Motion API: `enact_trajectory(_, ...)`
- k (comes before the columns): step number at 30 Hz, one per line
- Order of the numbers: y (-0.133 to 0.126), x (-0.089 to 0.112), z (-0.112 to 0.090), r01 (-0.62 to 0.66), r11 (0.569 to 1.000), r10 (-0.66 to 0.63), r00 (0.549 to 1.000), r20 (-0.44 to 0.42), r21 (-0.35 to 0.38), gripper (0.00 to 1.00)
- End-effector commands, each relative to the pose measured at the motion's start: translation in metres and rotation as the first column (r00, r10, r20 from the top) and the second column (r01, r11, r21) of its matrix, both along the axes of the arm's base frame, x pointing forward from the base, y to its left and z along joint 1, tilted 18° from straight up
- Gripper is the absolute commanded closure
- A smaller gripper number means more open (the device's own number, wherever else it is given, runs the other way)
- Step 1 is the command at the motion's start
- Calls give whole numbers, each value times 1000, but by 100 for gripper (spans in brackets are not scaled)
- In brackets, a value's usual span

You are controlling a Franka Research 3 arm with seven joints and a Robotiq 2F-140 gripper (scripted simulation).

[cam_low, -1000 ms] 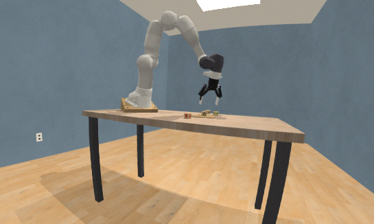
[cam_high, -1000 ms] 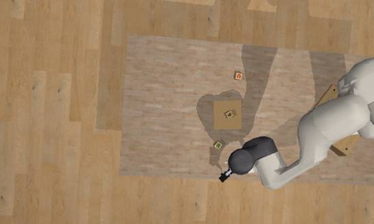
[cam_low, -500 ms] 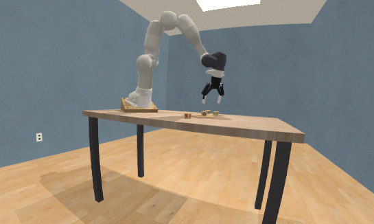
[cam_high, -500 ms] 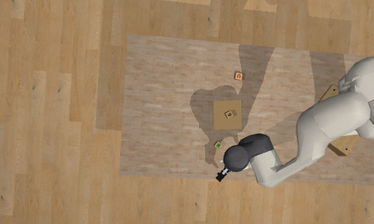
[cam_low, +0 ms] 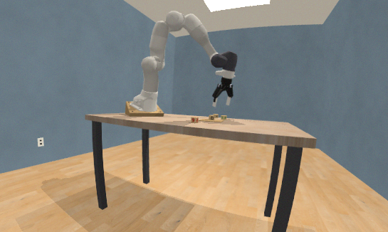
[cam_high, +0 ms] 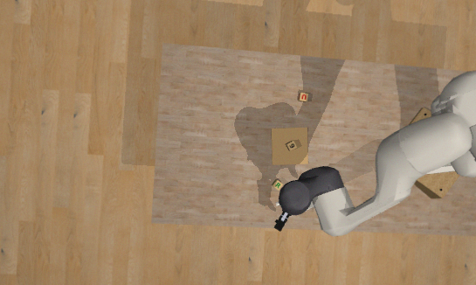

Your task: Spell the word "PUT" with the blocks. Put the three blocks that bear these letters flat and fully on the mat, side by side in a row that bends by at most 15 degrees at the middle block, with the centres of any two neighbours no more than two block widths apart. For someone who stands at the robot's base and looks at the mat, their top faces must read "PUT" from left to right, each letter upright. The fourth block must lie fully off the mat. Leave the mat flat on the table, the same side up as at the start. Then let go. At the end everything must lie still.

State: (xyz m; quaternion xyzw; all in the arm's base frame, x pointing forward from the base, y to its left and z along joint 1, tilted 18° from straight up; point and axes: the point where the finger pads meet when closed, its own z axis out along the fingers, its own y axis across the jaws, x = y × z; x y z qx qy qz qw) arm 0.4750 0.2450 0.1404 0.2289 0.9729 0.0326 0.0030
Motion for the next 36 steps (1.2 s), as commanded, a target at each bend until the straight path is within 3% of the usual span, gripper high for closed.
enact_trajectory(1,-5,3,5,-138,990,138,990,2,-10,0)
enact_trajectory(10,-11,10,13,-225,974,225,974,6,-13,0)
enact_trajectory(27,-25,25,33,-424,905,424,905,14,-23,0)
enact_trajectory(36,-35,35,46,-541,840,542,840,17,-31,0)
